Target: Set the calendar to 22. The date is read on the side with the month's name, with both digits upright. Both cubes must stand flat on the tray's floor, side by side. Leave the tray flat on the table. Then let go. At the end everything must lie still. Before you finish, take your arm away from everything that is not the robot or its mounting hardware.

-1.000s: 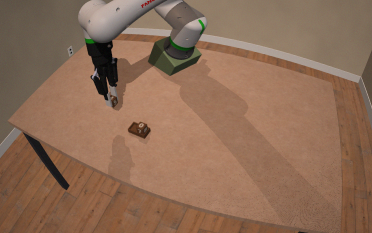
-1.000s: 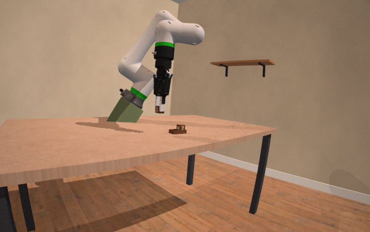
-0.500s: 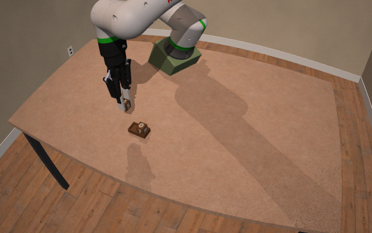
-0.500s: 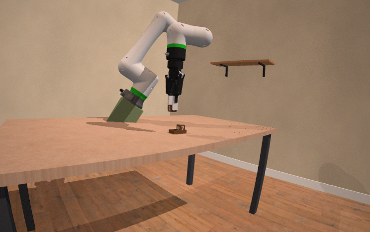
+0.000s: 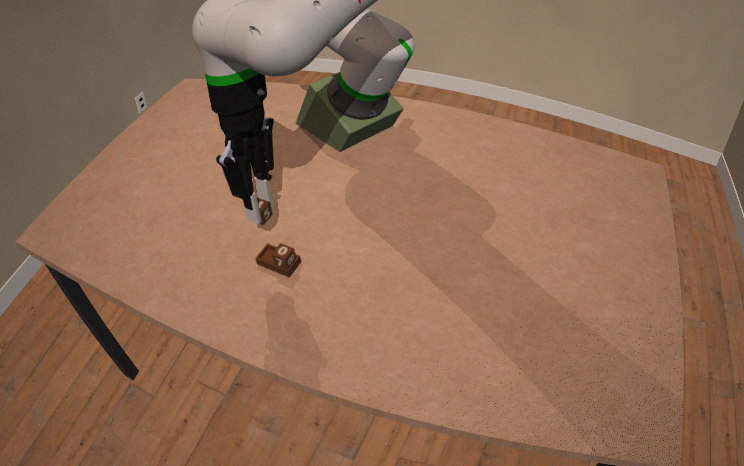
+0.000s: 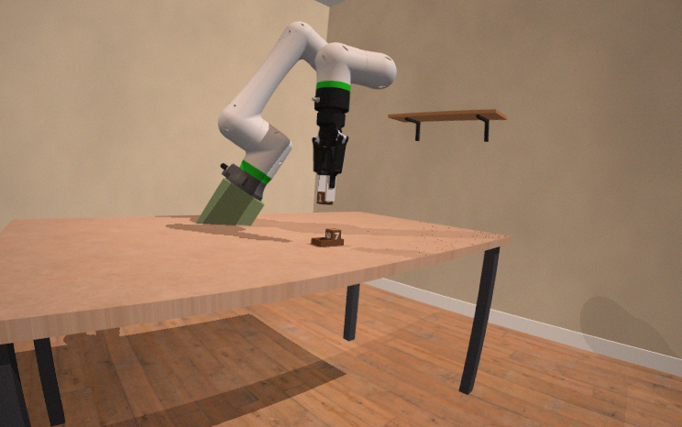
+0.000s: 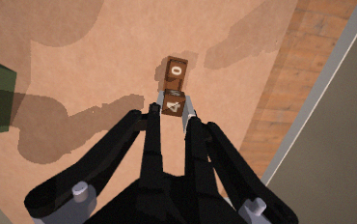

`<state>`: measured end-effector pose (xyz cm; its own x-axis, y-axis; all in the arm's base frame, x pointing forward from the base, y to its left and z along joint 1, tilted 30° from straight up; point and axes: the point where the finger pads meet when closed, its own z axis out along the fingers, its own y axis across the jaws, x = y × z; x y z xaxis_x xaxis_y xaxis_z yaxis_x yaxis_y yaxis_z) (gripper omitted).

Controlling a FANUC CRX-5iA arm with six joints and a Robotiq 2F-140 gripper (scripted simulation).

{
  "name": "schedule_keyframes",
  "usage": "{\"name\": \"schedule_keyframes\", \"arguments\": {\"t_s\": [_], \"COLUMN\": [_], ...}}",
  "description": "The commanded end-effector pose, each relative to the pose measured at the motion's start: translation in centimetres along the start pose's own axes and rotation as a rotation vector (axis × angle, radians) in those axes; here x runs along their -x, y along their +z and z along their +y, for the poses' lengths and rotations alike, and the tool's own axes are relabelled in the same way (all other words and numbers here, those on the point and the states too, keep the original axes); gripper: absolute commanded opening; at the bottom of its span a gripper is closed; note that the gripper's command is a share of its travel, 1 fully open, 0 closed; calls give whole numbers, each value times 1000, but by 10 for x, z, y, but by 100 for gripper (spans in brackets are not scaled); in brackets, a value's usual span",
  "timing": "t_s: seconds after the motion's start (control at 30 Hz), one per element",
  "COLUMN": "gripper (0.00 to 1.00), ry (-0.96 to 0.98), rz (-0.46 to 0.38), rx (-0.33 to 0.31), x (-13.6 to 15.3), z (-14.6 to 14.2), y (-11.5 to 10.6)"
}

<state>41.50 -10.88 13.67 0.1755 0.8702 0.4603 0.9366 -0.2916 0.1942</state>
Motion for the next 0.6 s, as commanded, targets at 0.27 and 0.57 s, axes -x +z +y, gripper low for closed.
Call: {"name": "schedule_keyframes", "arguments": {"t_s": [0.27,0.57], "gripper": [17,17], "ry": [0,0], "rz": [0,0], "rx": [0,0], "x": [0,0], "z": [0,0], "y": [11,38]}}
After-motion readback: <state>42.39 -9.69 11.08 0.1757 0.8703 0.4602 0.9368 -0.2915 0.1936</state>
